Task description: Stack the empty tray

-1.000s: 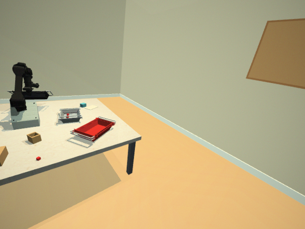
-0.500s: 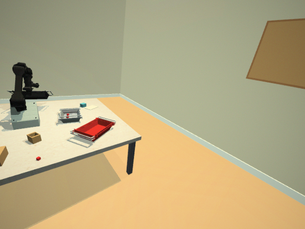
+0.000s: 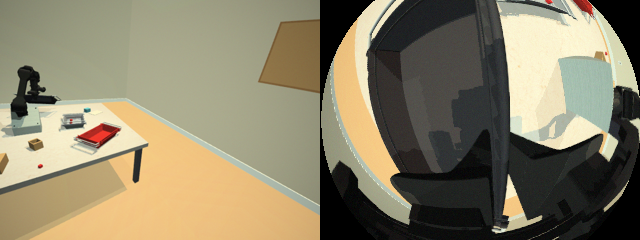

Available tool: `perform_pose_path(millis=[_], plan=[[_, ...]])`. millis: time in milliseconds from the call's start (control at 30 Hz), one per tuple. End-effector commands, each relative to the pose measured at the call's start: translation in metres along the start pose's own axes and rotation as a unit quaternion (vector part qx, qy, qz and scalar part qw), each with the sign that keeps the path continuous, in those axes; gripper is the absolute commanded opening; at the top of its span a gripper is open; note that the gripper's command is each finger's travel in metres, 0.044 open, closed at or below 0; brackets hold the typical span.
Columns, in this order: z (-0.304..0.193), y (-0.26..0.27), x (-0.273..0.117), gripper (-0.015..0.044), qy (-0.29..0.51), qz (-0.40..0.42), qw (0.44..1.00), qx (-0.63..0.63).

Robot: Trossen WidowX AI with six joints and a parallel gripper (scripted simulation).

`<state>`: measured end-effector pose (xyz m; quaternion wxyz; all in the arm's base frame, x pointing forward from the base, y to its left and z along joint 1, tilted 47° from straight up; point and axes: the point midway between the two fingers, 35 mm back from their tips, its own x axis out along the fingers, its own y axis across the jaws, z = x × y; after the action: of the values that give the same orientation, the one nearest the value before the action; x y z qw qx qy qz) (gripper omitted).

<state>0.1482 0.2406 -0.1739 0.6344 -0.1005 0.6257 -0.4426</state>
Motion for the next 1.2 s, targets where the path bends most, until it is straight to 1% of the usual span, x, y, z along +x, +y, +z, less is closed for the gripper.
perform_pose_path(millis=[0, 600, 1167], plan=[[0.021, 0.000, -0.020, 0.0000, 0.001, 0.027, 0.999, 0.039], [0.102, -0.023, -0.036, 0.0000, 0.008, 0.041, 0.982, 0.183], [0.174, -0.060, -0.038, 0.0000, 0.010, 0.044, 0.947, 0.319]])
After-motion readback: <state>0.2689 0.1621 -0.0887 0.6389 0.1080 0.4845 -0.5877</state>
